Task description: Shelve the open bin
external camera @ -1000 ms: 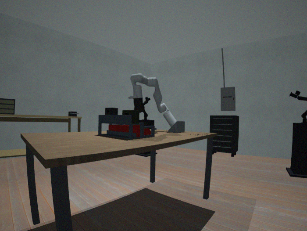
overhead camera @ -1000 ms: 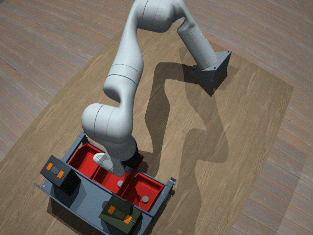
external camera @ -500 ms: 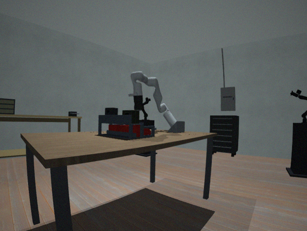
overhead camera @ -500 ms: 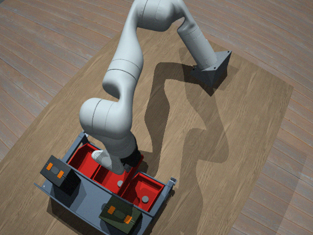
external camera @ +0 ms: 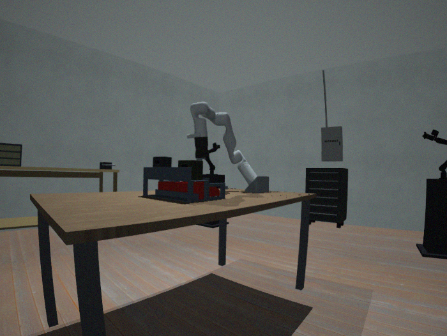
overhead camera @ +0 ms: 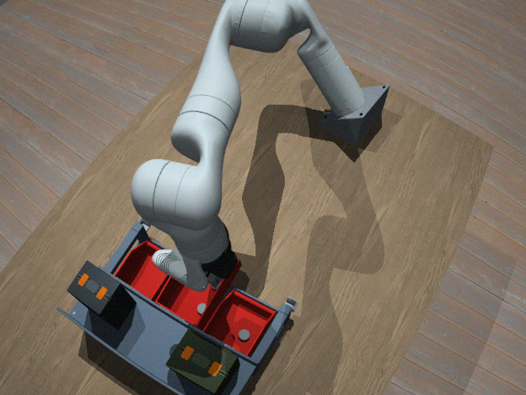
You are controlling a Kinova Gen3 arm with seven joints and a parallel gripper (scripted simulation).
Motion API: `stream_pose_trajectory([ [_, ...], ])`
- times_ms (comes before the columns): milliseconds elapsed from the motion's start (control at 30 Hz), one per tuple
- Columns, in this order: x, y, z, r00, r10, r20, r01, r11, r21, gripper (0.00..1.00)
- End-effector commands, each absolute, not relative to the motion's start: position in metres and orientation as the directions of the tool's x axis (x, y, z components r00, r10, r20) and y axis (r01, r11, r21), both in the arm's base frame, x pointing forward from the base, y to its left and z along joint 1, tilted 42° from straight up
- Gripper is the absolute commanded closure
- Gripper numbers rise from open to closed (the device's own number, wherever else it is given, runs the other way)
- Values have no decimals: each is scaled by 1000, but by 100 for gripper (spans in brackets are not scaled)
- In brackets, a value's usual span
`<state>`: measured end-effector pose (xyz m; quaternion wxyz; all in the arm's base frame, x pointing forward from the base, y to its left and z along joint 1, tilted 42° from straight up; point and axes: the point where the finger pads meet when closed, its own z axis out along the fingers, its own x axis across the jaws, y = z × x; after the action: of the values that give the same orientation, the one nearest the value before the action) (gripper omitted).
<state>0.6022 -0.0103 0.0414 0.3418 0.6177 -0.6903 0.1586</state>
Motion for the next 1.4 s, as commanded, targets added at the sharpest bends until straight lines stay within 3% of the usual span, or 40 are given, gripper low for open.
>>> stream_pose_trajectory([
  [0,603,-9,43,-3,-745,667,-962,184,201,68],
  [567,603,-7,44,-3,-745,667,-962,184,201,68],
  [600,603,-7,44,-3,-745,667,-962,184,201,100],
  [1367,603,-7,44,-3,-745,667,-962,184,201,100],
])
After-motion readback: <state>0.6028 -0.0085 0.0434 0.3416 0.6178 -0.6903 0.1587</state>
